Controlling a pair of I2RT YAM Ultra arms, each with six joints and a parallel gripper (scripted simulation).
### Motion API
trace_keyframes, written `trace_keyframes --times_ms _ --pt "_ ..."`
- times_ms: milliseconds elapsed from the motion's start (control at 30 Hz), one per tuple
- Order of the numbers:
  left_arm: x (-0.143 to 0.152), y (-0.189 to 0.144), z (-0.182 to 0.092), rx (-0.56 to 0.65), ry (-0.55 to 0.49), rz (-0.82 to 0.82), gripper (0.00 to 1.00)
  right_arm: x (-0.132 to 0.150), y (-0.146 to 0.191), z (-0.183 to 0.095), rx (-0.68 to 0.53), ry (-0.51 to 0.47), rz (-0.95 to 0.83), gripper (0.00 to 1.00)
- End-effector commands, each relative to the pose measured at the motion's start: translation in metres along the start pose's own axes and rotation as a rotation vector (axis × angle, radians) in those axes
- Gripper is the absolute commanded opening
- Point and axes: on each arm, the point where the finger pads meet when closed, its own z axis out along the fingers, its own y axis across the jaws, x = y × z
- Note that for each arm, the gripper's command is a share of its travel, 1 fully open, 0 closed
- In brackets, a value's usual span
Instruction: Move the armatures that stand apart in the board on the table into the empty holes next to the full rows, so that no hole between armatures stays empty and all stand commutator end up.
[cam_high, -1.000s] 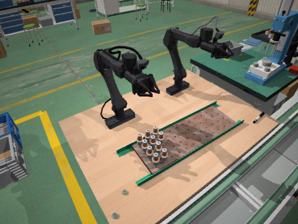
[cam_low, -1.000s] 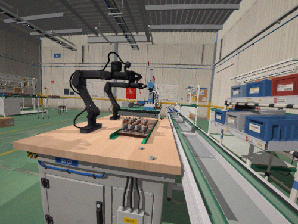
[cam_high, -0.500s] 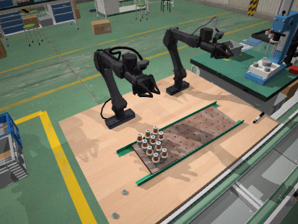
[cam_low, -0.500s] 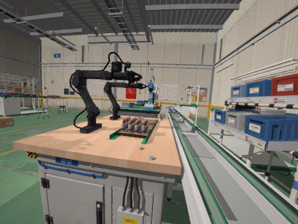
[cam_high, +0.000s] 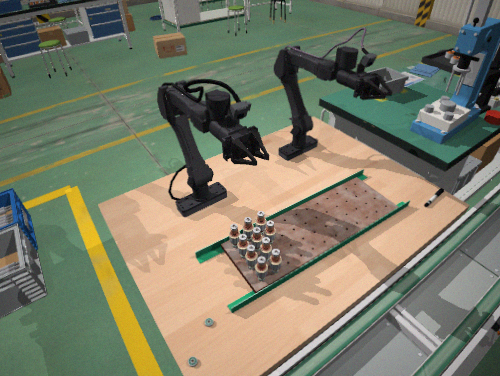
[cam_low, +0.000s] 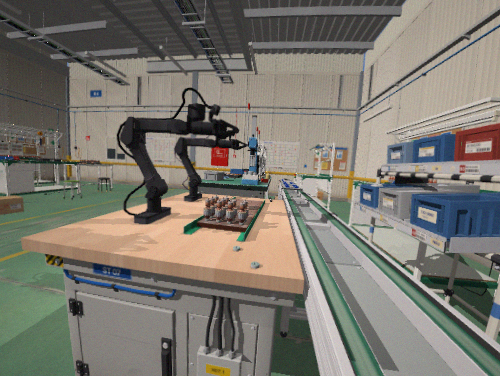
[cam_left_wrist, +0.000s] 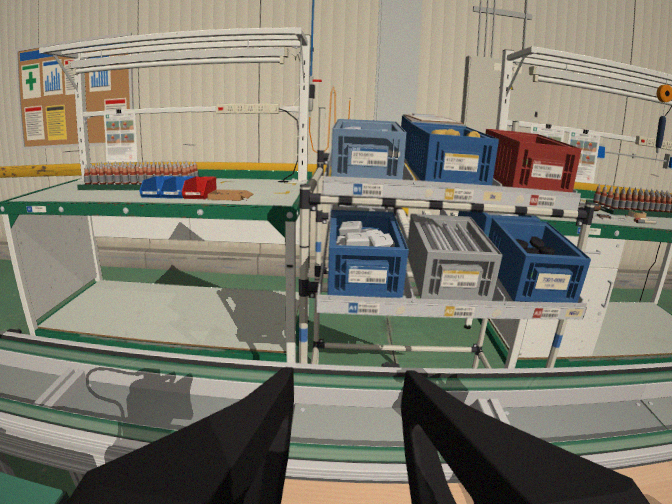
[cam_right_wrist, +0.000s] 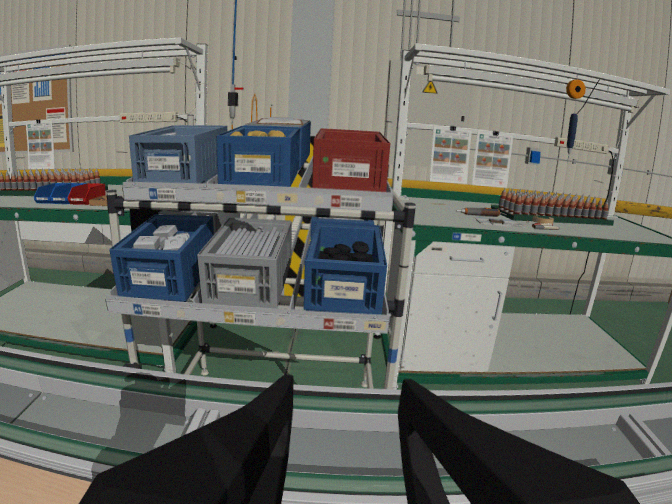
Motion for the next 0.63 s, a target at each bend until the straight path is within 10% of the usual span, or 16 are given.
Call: trace_keyframes --times_ms 0,600 --pt "-0.008 0.001 -0.005 -0.007 -0.019 -0.004 0.37 -0.017 0.003 -0.005 -0.013 -0.041 -0.002 0.37" --pt "-0.032 0.002 -0.013 -0.011 -0.078 -0.005 0.37 -0.029 0.003 -0.013 -0.014 -0.065 -0.001 0.37"
